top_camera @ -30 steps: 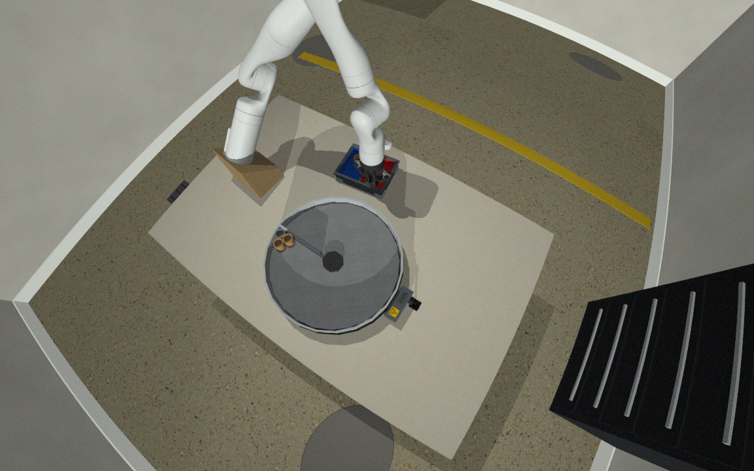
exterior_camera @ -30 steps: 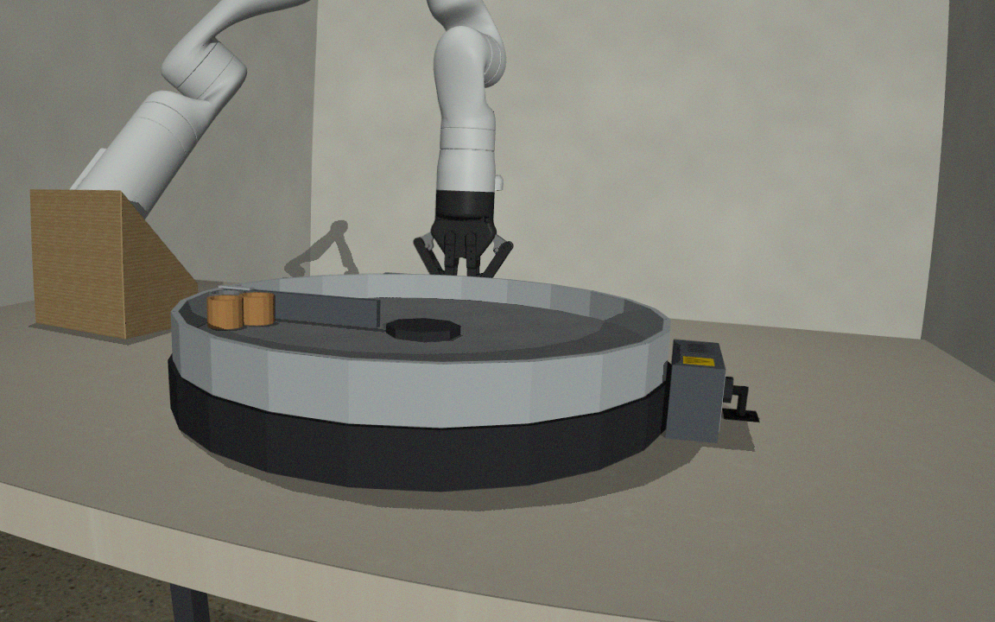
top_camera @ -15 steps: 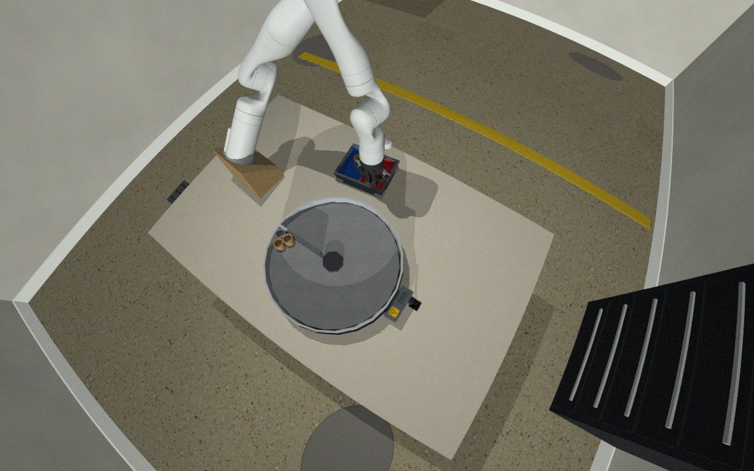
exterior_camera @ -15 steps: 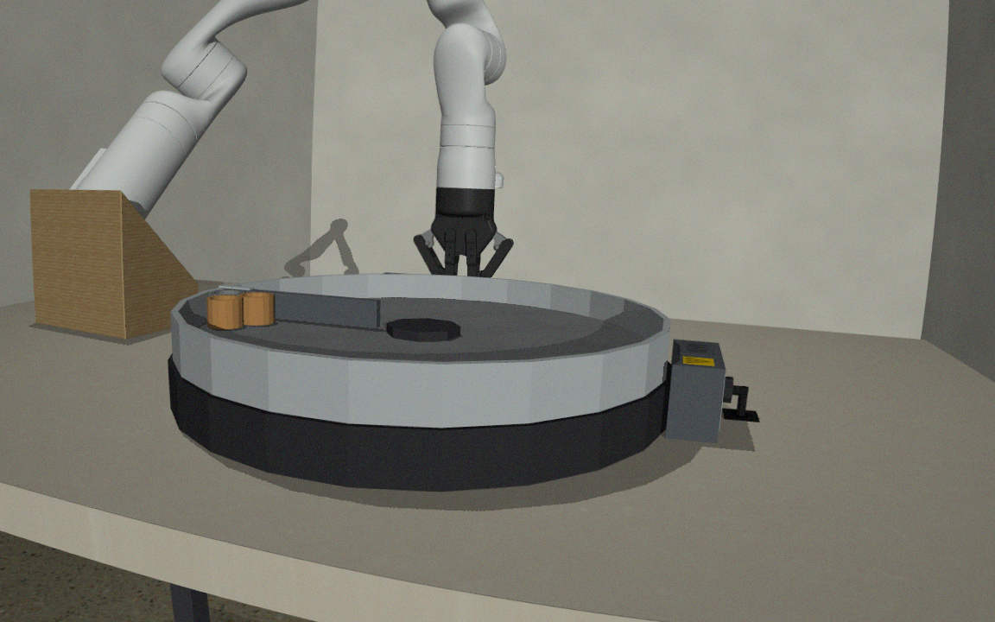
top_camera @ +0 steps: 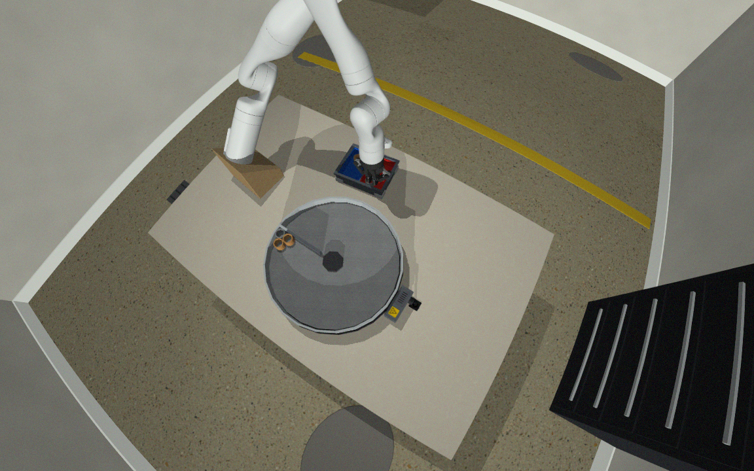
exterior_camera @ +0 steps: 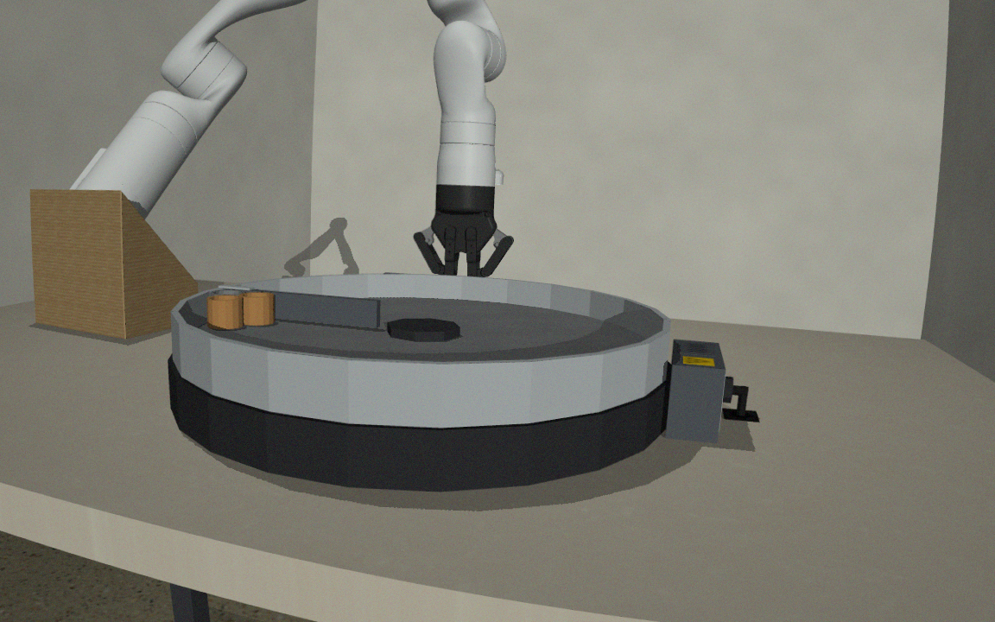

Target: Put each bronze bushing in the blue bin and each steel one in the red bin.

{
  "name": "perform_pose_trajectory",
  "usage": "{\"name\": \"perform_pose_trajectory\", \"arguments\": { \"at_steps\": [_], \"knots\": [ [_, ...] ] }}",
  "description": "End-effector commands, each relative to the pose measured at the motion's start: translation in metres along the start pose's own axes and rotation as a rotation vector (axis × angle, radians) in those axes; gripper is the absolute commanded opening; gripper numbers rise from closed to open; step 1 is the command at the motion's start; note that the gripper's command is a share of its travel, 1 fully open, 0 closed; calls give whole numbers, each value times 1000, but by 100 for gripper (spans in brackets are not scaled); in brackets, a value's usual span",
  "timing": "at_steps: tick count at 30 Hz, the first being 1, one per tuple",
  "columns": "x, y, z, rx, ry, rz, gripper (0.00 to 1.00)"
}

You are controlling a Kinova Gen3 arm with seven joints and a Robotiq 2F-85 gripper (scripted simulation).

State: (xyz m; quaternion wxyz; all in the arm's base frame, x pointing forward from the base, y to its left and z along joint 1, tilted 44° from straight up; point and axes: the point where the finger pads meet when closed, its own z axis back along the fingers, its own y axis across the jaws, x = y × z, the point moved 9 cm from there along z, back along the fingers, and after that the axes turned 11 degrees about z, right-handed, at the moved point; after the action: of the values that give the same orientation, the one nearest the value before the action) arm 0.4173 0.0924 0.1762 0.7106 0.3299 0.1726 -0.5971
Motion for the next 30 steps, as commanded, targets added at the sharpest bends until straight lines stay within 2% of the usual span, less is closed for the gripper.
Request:
{"name": "perform_pose_trajectory", "arguments": {
  "at_steps": [1, 30],
  "knots": [
    [0, 0, 1, 2, -1, 0, 16],
    [0, 0, 10, 2, -1, 0, 16]
  ]
}}
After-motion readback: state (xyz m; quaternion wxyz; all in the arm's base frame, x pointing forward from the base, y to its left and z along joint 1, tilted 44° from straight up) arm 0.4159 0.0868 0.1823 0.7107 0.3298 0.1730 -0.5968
